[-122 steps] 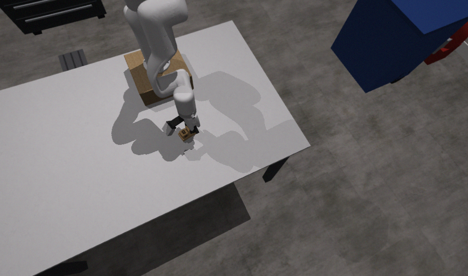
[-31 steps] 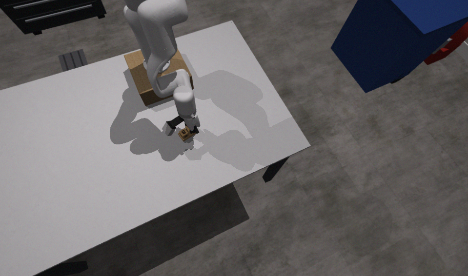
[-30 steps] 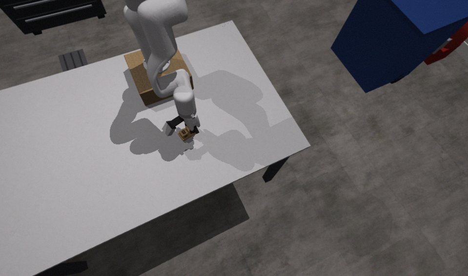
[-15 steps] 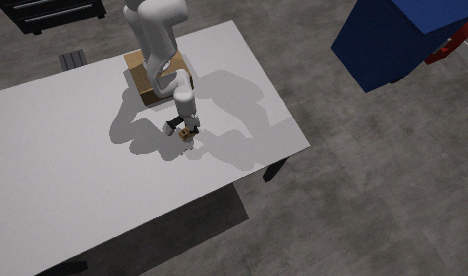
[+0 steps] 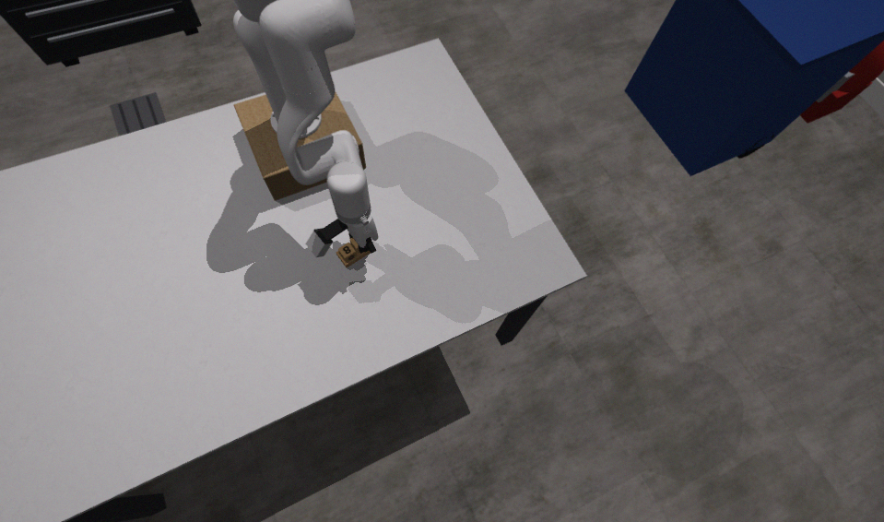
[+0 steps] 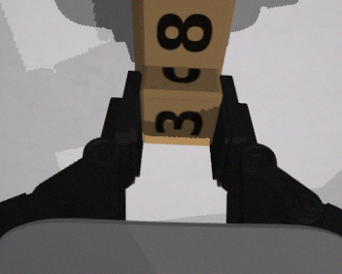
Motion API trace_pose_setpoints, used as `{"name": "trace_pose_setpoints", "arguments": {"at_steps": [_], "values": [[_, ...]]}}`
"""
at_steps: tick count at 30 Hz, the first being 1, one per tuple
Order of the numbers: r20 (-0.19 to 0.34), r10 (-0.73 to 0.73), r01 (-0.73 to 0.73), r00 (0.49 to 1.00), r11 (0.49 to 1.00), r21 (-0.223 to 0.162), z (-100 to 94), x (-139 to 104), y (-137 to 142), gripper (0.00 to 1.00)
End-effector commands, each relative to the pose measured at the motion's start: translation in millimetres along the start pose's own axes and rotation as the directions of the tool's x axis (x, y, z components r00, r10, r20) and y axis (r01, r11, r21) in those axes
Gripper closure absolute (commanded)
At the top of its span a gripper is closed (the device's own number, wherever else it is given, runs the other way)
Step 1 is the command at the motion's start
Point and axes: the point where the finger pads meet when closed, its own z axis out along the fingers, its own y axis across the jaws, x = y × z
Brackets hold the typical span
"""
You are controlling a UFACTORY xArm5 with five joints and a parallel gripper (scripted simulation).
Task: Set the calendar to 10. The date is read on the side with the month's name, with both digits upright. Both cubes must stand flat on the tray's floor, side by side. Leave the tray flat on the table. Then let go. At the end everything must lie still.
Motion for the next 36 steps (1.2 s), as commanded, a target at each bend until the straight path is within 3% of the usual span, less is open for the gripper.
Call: {"name": "trace_pose_setpoints", "arguments": {"at_steps": [1,36], "values": [[0.000,0.000,0.000,1.000,1.000,0.003,-0.8,0.2,-1.2,0.71],[0.000,0.000,0.000,1.000,1.000,0.003,9.0,0.3,-1.1,0.71]]}}
